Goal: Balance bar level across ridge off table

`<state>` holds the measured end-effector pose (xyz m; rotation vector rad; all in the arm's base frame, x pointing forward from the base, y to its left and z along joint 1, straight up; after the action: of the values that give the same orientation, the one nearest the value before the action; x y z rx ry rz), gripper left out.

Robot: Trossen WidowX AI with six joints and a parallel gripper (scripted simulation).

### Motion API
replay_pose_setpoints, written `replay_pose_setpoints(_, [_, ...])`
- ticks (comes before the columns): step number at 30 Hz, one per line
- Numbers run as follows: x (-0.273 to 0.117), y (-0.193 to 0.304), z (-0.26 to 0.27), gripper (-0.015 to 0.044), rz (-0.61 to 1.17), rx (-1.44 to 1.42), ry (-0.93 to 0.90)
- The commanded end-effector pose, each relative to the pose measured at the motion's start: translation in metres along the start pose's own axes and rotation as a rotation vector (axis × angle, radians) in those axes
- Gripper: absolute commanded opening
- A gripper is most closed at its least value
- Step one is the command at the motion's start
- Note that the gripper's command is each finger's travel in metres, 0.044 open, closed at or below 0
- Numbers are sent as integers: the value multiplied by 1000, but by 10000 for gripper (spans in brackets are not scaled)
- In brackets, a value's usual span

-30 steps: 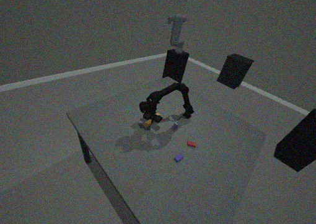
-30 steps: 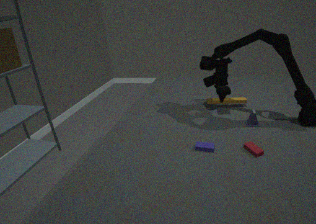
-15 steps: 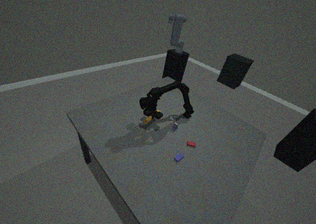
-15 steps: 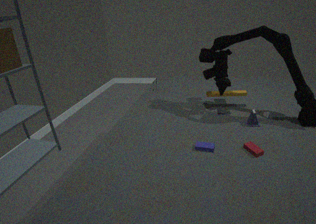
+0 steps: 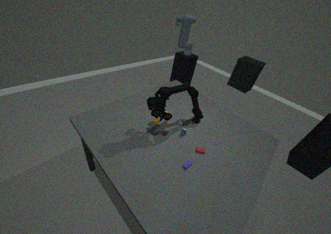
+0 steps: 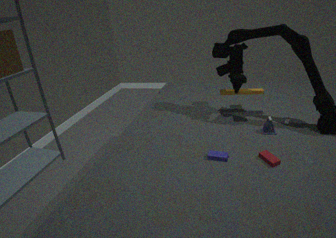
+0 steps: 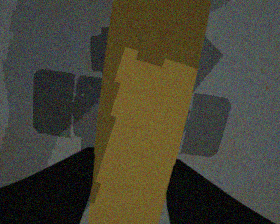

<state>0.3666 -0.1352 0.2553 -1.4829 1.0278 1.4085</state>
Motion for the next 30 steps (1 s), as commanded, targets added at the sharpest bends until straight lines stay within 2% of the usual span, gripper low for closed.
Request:
replay_pose_setpoints(1, [-10,1,1,0,-3,-5,-3])
replay_pose_setpoints(30, [-20,6,108,0,-3,46,-15])
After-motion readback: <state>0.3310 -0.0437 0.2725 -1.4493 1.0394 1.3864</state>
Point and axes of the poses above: the point midway between the two fingers, 35 mm back from their tips, its own x axis out along the fingers, its own z axis across the jaws, y = z × x, the point moved 10 cm from there along -x, back along the fingers, and after that the axes turned 11 degrees about -x, right-handed, at the moved point
